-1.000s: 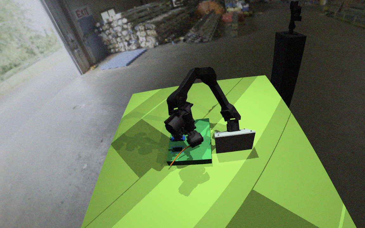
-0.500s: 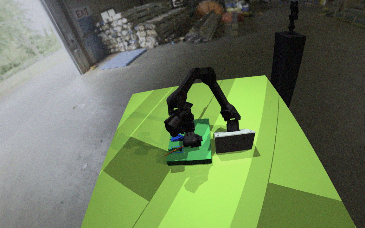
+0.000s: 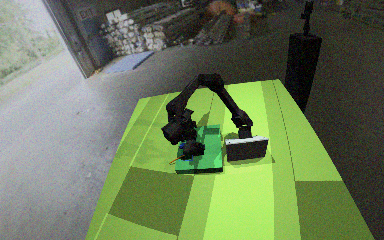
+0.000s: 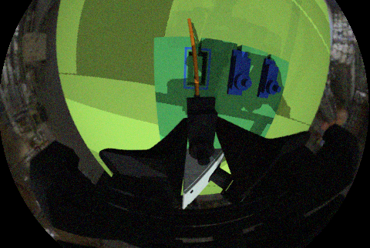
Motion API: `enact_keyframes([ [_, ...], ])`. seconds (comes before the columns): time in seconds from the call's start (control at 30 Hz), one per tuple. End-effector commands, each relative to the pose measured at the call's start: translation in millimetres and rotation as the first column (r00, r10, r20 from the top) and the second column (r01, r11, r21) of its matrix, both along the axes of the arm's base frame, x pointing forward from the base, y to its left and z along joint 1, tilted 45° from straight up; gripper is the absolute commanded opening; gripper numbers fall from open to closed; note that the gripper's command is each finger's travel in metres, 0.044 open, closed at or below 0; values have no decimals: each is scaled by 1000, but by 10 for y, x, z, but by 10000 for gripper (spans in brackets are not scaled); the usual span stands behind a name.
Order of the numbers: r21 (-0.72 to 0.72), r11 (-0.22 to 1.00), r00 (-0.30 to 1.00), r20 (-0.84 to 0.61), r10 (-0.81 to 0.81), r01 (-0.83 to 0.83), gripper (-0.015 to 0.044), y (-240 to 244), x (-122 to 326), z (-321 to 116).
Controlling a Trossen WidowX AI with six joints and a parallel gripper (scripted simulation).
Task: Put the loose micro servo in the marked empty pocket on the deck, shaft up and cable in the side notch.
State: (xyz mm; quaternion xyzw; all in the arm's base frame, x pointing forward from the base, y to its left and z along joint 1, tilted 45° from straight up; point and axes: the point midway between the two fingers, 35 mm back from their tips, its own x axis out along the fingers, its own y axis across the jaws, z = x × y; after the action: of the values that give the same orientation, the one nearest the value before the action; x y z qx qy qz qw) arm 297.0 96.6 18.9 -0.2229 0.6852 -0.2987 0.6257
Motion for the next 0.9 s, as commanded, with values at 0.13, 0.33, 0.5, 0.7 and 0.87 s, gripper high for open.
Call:
enact_keyframes([
  [0.13, -2, 1000, 1000, 4, 7, -7, 0, -51, 303, 23],
  [0.33, -2, 1000, 1000, 5, 7, -7, 0, -88, 486, 31],
  [0.5, -3, 1000, 1000, 13, -1, 1, 0, -114, 609, 36],
  [0.7, -11, 998, 996, 69, -59, 60, 0, -131, 689, 40],
  [0.87, -11, 998, 996, 69, -59, 60, 0, -141, 688, 29],
])
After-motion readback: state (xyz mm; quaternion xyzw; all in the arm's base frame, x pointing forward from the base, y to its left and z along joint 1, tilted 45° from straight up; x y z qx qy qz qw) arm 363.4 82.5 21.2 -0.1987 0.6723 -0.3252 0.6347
